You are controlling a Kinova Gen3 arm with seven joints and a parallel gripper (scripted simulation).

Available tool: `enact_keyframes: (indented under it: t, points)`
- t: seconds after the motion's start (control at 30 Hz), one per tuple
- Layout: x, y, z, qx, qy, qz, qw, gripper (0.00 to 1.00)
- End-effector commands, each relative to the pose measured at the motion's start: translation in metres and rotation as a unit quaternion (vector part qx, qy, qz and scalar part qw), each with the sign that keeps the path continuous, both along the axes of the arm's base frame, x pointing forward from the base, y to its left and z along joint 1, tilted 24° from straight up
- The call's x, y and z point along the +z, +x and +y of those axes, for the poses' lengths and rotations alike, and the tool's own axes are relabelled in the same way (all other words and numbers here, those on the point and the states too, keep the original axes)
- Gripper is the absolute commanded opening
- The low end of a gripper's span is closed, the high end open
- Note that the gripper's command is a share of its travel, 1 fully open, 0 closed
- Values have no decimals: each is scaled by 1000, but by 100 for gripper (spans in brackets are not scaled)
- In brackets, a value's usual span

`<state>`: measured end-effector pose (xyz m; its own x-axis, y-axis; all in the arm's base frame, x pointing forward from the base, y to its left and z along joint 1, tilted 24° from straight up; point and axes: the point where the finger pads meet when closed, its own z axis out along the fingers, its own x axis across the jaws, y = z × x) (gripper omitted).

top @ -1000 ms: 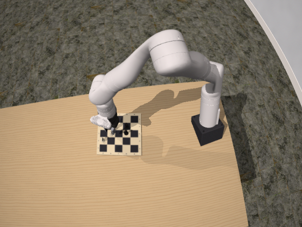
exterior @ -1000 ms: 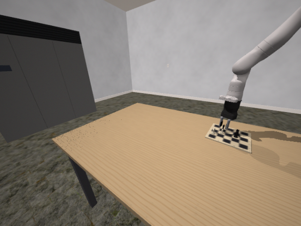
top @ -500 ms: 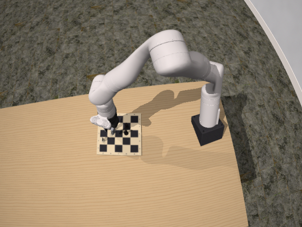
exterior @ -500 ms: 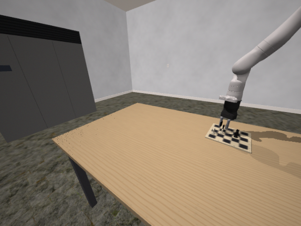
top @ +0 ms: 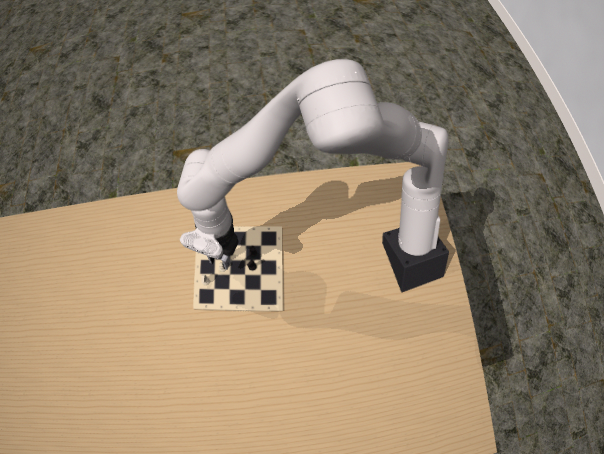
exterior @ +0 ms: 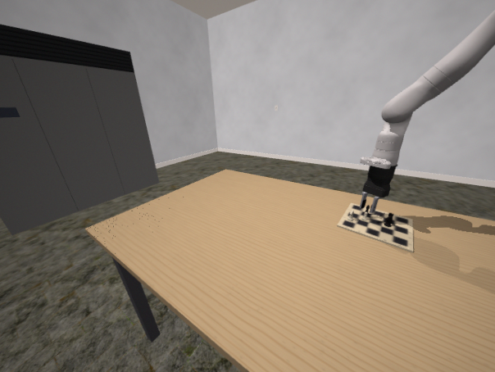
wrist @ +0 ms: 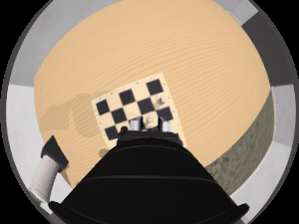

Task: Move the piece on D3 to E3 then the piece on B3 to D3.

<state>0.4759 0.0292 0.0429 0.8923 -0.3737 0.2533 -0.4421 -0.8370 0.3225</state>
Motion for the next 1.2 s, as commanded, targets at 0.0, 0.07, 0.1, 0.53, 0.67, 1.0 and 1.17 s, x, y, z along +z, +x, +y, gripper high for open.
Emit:
enact_keyframes:
  t: [0.0, 0.07, 0.1, 0.53, 0.67, 1.0, 1.17]
  points:
    - [-1, 2, 2, 4, 1, 0, 1000, 68]
    - [-1, 2, 2, 4, 1, 0, 1000, 68]
    - [-1, 2, 2, 4, 1, 0, 1000, 68]
    - [-1, 2, 2, 4, 1, 0, 1000, 68]
    - [-1, 2, 2, 4, 1, 0, 1000, 68]
    - [-10, 0, -3, 2, 0, 1, 1000, 68]
    - [-19, 1, -7, 2, 0, 1, 1000, 68]
